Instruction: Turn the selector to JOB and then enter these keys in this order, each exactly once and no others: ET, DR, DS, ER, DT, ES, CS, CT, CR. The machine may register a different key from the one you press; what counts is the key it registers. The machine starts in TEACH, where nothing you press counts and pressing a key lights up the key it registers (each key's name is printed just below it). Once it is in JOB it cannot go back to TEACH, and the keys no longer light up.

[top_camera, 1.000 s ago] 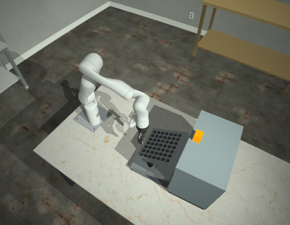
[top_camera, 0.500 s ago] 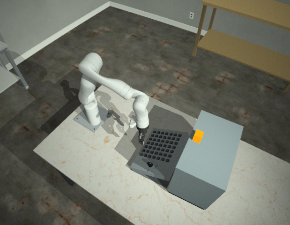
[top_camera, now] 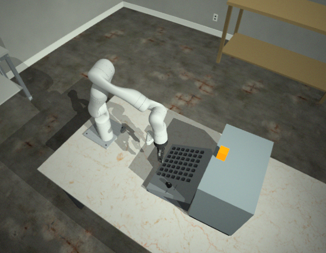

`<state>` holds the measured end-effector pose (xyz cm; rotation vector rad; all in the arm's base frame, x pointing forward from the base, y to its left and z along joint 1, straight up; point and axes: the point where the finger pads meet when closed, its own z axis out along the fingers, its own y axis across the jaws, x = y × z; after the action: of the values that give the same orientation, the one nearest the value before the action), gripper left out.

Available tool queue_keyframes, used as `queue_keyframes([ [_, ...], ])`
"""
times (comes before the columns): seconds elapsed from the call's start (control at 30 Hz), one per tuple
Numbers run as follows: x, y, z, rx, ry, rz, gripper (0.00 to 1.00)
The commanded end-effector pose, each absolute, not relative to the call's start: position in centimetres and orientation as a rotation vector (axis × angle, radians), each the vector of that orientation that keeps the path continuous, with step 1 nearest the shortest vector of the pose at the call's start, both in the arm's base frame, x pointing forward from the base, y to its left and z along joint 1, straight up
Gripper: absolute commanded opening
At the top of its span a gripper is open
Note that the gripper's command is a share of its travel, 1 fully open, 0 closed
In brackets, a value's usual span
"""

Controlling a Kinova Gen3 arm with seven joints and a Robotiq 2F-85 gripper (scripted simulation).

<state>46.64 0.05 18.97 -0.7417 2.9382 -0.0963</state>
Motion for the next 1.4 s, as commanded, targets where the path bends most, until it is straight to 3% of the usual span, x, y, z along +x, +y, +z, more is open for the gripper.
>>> queue_keyframes([
  [0.0, 46.8, 0.0, 19.2, -0.754, 2.925, -0.103, 1.00],
  [0.3, 47.0, 0.0, 19.2, -0.828, 2.892, -0.116, 1.00],
  [0.77, 49.2, 2.3, 19.6, -1.592, 2.387, -0.276, 1.00],
  [1.37, 50.3, 5.1, 20.8, -2.004, 1.920, -0.409, 1.00],
])
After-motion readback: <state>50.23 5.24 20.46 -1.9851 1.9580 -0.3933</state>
